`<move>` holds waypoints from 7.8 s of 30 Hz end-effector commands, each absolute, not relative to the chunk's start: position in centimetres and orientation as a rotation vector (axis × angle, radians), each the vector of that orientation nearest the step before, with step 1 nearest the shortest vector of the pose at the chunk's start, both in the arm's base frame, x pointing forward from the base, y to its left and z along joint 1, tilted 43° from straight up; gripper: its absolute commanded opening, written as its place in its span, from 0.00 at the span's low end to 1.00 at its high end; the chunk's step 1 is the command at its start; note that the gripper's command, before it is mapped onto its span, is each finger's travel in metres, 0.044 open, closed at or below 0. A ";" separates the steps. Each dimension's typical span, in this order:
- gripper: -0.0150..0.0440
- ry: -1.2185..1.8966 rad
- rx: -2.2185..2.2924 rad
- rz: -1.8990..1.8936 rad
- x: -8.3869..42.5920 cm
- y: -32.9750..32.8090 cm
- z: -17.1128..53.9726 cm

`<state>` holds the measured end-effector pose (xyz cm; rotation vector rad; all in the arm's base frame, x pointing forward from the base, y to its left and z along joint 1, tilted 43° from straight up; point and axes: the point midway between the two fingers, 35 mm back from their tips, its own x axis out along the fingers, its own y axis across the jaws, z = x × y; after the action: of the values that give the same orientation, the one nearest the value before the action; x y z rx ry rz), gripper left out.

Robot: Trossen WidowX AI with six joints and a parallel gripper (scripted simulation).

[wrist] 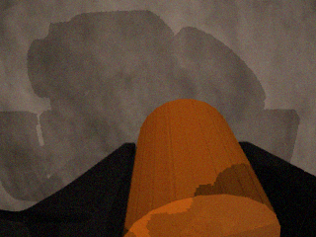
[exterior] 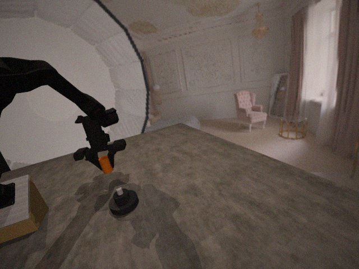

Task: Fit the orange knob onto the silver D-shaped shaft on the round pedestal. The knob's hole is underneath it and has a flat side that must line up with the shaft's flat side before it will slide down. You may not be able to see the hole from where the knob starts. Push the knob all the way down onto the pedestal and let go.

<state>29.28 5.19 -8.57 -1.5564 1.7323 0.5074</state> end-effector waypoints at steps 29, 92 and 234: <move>0.66 1.745 -1.553 0.504 29.4 2.9 -11.0; 1.00 1.744 -1.560 0.507 29.5 3.9 -10.0; 0.25 1.743 -1.563 0.507 32.7 -4.1 7.6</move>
<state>32.93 -3.08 7.12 -1.5542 1.7384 0.5110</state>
